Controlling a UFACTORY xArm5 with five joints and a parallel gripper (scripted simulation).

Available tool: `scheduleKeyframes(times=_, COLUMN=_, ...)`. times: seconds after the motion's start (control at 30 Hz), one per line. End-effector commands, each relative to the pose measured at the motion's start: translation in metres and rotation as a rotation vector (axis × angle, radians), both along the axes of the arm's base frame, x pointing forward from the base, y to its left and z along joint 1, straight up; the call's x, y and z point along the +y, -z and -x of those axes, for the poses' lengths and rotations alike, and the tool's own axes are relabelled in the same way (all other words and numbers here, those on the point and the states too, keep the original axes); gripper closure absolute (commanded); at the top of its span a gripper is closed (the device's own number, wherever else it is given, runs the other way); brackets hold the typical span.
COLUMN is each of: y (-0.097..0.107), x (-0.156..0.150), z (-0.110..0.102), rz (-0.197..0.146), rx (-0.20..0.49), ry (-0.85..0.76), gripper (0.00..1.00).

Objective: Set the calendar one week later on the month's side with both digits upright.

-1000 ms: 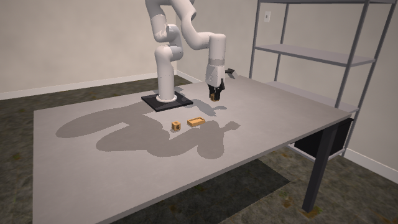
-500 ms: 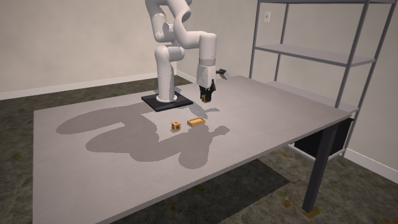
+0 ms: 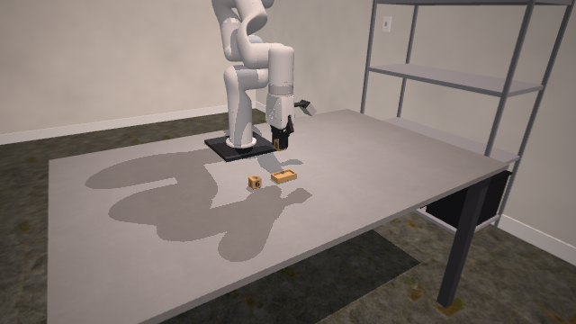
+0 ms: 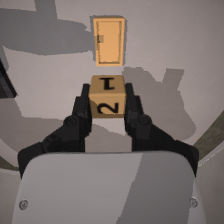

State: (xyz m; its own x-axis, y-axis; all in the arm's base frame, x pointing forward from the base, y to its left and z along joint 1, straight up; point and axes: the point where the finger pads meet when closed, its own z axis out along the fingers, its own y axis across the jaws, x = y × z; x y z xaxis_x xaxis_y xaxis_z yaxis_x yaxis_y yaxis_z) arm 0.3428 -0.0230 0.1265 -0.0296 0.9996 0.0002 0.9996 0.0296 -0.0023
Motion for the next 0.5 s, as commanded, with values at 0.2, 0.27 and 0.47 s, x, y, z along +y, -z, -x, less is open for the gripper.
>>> scheduleKeyframes(times=0.2, y=0.001, x=-0.001, z=-0.001, rz=0.0, rx=-0.003, ry=0.0, gripper=0.71)
scheduleKeyframes(times=0.27, y=0.004, x=-0.001, z=-0.001, rz=0.0, rx=-0.003, ry=0.0, gripper=0.71)
scheduleKeyframes(times=0.47, y=0.012, x=-0.001, z=-0.001, rz=0.0, rx=-0.003, ry=0.0, gripper=0.71)
